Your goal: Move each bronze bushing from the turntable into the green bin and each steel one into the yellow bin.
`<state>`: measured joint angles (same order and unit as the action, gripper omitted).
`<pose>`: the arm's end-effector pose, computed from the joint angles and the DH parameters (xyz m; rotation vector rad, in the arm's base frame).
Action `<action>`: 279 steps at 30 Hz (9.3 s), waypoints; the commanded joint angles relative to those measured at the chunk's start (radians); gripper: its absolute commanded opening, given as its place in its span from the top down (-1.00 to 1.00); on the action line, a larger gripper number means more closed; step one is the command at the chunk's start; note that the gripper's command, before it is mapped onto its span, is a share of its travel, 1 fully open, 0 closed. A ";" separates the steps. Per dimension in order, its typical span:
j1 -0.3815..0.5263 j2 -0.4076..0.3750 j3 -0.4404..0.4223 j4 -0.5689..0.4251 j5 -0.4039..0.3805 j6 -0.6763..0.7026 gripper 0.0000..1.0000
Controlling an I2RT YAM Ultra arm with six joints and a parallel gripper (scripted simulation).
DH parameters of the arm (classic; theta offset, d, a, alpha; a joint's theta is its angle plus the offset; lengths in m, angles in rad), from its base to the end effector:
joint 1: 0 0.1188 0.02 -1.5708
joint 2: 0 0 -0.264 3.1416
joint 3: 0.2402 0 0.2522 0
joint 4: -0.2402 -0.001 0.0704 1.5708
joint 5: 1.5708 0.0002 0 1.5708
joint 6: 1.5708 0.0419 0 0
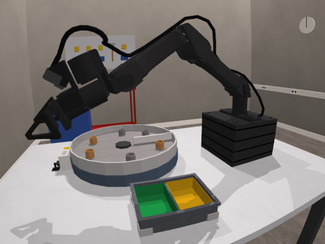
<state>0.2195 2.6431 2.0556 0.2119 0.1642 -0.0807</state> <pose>0.5799 0.1234 0.1180 -0.1825 1.9331 -0.0677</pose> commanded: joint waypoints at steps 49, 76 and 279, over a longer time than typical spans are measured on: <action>-0.334 -0.581 -0.529 -0.908 -0.121 0.480 -1.00; -0.454 -0.805 -0.698 -1.259 -0.174 0.637 -1.00; -0.454 -0.805 -0.698 -1.258 -0.174 0.636 0.73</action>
<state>-0.2390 1.8698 1.3384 -1.0409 -0.0029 0.5491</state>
